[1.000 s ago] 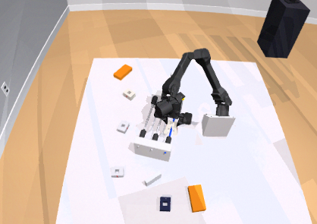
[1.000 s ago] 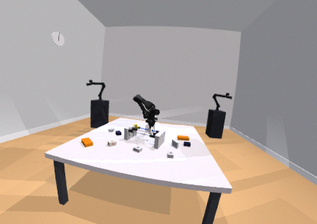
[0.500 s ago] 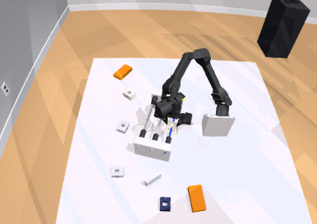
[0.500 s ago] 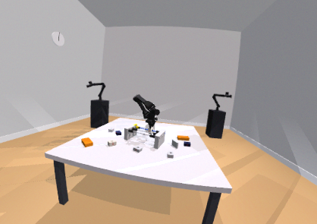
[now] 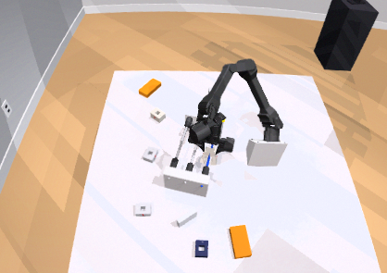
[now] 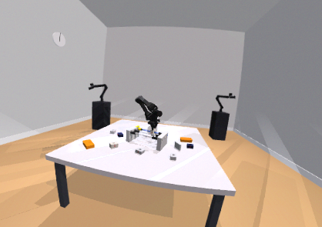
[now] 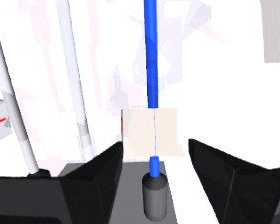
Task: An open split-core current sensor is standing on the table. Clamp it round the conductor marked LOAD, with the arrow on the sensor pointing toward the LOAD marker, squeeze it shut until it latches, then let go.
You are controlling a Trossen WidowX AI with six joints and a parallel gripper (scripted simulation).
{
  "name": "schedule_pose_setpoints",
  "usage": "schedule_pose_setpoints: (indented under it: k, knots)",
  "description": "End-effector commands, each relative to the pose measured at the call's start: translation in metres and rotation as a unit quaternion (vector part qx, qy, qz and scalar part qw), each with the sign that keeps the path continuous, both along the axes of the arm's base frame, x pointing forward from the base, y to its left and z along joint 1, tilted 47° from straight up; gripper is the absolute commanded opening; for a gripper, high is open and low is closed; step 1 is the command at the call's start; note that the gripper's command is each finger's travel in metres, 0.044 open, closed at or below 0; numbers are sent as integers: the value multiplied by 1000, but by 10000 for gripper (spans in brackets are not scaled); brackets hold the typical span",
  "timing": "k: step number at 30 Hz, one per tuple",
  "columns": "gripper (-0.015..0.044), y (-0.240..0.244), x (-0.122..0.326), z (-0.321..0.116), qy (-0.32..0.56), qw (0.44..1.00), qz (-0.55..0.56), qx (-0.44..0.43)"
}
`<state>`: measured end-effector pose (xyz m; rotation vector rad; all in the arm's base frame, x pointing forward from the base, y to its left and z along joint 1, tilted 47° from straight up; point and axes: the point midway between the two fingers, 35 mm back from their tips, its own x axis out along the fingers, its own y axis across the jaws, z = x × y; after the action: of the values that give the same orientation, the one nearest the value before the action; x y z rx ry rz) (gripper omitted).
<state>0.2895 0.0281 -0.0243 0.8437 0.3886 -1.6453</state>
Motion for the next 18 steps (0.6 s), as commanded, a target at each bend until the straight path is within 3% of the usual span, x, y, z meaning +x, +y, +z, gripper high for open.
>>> schedule_pose_setpoints:
  k: [1,13,18]
  knots:
    - [0,0,0,0,1,1000,-1,1]
    - [0,0,0,0,1,1000,-1,1]
    - [131,0,0,0,1,1000,-1,1]
